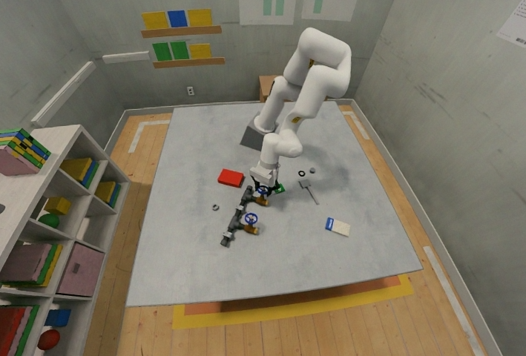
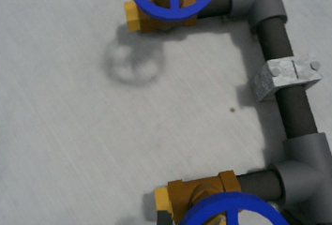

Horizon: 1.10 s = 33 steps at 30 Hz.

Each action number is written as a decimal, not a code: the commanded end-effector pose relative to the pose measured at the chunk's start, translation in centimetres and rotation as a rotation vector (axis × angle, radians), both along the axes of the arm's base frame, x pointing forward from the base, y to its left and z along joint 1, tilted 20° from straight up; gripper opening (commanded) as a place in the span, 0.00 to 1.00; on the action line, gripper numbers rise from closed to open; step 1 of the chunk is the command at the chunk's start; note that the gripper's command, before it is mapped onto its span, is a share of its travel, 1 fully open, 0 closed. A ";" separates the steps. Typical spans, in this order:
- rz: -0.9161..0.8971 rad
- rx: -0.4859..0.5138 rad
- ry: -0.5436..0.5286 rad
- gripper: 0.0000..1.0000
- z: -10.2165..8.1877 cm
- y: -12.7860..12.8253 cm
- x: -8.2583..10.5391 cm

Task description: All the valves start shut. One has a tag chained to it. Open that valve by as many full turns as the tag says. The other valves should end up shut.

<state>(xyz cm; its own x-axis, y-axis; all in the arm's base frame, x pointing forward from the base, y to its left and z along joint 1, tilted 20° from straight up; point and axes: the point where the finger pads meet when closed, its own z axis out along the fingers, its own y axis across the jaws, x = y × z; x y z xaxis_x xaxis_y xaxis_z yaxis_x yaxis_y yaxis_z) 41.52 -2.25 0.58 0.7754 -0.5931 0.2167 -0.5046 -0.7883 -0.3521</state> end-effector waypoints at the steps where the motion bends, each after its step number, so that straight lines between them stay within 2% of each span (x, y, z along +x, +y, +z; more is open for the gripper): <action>1: 0.244 -0.108 -0.084 0.00 0.1 0.0 0.1; 7: 0.499 -0.222 -0.111 0.00 0.1 0.0 0.1; 9: 0.499 -0.222 -0.111 0.00 0.1 0.0 0.1; 10: 0.621 -0.276 -0.135 0.00 0.1 0.0 0.1; 24: 1.185 -0.517 -0.191 0.00 0.1 0.0 0.1; 26: 1.185 -0.517 -0.191 0.00 0.1 0.0 0.1; 27: 1.306 -0.570 -0.214 0.00 0.1 0.0 0.1; 33: 1.524 -0.661 -0.245 0.00 0.1 0.0 0.1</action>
<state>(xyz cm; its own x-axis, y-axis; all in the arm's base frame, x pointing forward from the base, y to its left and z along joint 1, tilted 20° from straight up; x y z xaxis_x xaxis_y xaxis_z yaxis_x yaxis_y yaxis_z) 41.53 -2.27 0.60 0.6239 0.7250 0.2917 0.7149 -0.6803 0.1617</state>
